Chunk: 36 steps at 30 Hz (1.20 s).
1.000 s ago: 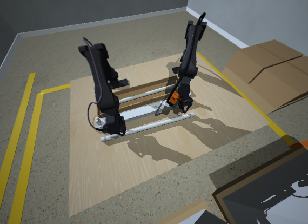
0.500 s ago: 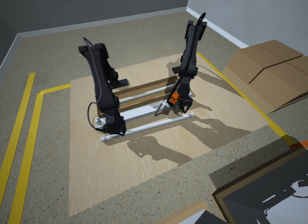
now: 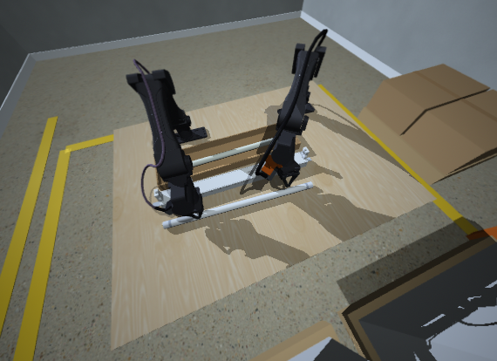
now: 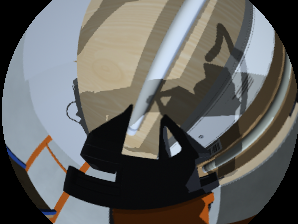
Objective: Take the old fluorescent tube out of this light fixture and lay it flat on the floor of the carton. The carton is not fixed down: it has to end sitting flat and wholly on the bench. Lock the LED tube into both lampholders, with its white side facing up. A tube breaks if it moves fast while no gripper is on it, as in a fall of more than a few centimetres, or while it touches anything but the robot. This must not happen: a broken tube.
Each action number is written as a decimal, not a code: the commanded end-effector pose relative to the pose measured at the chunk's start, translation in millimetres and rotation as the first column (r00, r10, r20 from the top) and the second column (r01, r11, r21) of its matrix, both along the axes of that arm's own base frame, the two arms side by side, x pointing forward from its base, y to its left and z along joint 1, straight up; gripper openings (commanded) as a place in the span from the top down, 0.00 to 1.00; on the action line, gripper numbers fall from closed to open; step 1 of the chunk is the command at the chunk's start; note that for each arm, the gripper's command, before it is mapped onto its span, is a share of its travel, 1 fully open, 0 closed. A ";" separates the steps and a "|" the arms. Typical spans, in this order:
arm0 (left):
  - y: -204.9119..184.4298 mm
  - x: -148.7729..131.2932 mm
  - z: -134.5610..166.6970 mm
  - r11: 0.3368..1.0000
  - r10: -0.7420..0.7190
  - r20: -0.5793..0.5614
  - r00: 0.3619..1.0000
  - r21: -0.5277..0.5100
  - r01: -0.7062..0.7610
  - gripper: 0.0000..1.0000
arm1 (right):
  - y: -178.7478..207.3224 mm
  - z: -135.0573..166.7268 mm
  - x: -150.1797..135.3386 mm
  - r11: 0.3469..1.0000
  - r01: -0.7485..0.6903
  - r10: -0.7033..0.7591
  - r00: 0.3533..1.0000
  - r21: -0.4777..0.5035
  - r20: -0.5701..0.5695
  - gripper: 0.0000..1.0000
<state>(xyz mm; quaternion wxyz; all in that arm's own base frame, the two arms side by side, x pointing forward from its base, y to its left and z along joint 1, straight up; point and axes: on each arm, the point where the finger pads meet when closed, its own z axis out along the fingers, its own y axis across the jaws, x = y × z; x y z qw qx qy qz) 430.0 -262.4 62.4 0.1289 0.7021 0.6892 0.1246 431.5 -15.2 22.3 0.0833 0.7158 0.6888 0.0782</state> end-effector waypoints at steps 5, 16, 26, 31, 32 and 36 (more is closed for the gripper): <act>0.0 -1.3 5.8 0.999 0.033 -0.042 0.999 0.028 -0.032 0.51 | 0.1 5.3 0.0 1.000 -0.008 0.008 1.000 -0.017 0.007 0.89; -11.8 12.3 30.8 0.999 0.020 0.042 0.999 -0.046 -0.018 0.51 | 0.1 5.3 0.0 1.000 -0.008 0.008 1.000 -0.017 0.007 0.89; -9.9 12.4 -12.2 1.000 0.003 0.001 1.000 -0.015 -0.003 0.51 | 0.1 5.3 0.0 1.000 -0.008 0.008 1.000 -0.017 0.007 0.89; -11.8 19.7 -15.8 1.000 0.003 0.015 1.000 -0.025 -0.003 0.51 | 0.1 5.3 0.0 1.000 -0.008 0.008 1.000 -0.017 0.007 0.89; -12.6 21.1 -6.3 0.999 0.013 0.025 1.000 -0.035 -0.012 0.51 | 0.1 5.3 0.0 1.000 -0.008 0.008 1.000 -0.017 0.007 0.89; -6.8 17.5 -38.0 1.000 0.005 -0.012 1.000 -0.006 -0.005 0.51 | 0.1 5.3 0.0 1.000 -0.008 0.008 1.000 -0.017 0.007 0.89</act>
